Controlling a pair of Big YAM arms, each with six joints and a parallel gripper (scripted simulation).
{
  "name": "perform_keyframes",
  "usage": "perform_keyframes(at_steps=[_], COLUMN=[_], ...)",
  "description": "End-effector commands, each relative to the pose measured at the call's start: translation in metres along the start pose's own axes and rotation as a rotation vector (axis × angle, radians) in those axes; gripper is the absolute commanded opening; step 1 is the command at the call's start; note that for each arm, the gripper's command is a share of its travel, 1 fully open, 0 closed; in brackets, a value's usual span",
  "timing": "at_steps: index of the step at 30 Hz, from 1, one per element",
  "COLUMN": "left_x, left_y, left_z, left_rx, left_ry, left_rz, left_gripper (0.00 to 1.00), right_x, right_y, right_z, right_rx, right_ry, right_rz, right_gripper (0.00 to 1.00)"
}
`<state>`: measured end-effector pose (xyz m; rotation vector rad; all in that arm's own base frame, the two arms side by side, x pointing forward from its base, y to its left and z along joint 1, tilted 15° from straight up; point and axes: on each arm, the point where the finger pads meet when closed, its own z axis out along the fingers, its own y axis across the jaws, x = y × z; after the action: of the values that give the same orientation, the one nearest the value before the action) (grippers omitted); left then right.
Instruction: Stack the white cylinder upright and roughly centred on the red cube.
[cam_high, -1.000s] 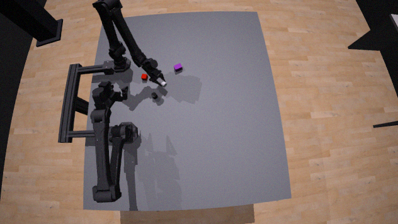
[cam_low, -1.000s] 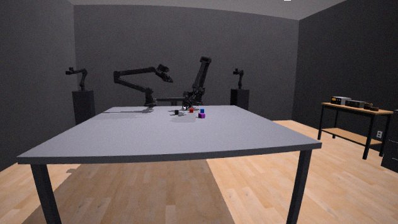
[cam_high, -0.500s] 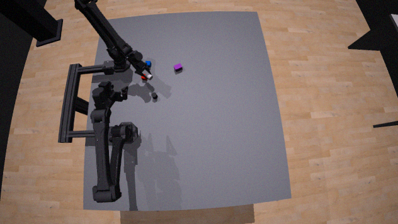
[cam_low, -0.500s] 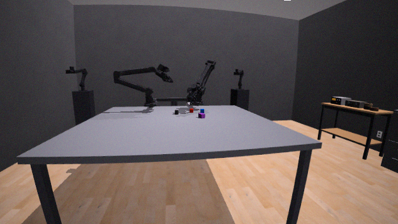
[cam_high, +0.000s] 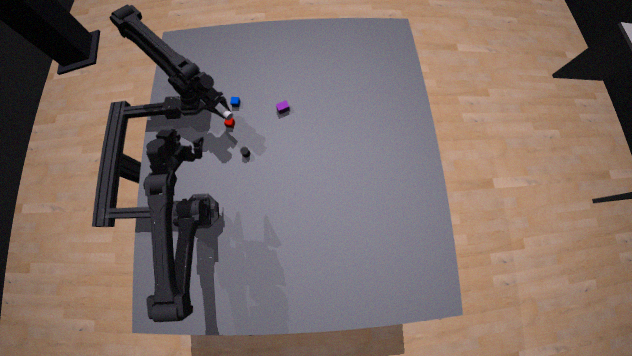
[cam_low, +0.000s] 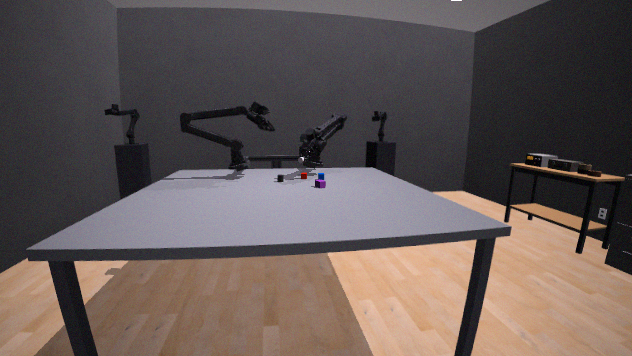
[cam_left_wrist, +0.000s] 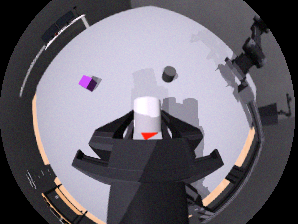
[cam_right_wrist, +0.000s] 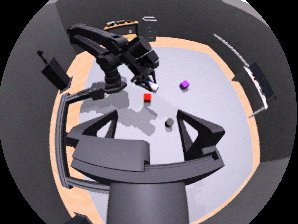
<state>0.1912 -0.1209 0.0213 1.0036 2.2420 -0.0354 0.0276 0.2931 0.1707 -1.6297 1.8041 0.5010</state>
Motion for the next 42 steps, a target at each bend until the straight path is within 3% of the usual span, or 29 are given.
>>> perform_keyframes(at_steps=[1,15,21,25,27,42], left_x=[-0.010,-0.005,-0.002,-0.001,-0.001,0.000], left_y=[0.000,-0.003,-0.004,-0.004,-0.004,0.001], left_z=[-0.028,-0.039,-0.037,-0.037,-0.037,-0.035], left_rx=[-0.003,-0.004,0.002,-0.003,-0.003,-0.025], left_ry=[-0.035,-0.022,0.096,0.261,0.261,1.112], left_rz=[-0.017,-0.015,-0.040,-0.046,-0.046,-0.045], left_gripper=[0.34,0.34,0.34,0.34,0.34,0.34], right_x=[-0.023,-0.023,-0.023,-0.023,-0.023,-0.023], right_y=[-0.001,-0.001,-0.001,-0.001,-0.001,-0.001], right_z=[-0.011,-0.011,-0.011,-0.011,-0.011,-0.011], right_rx=[-0.002,-0.002,-0.002,-0.002,-0.002,-0.002], right_ry=[-0.038,-0.038,-0.038,-0.038,-0.038,-0.038], right_rz=[0.018,0.018,0.018,0.018,0.018,0.018], right_gripper=[1.00,1.00,1.00,1.00,1.00,1.00])
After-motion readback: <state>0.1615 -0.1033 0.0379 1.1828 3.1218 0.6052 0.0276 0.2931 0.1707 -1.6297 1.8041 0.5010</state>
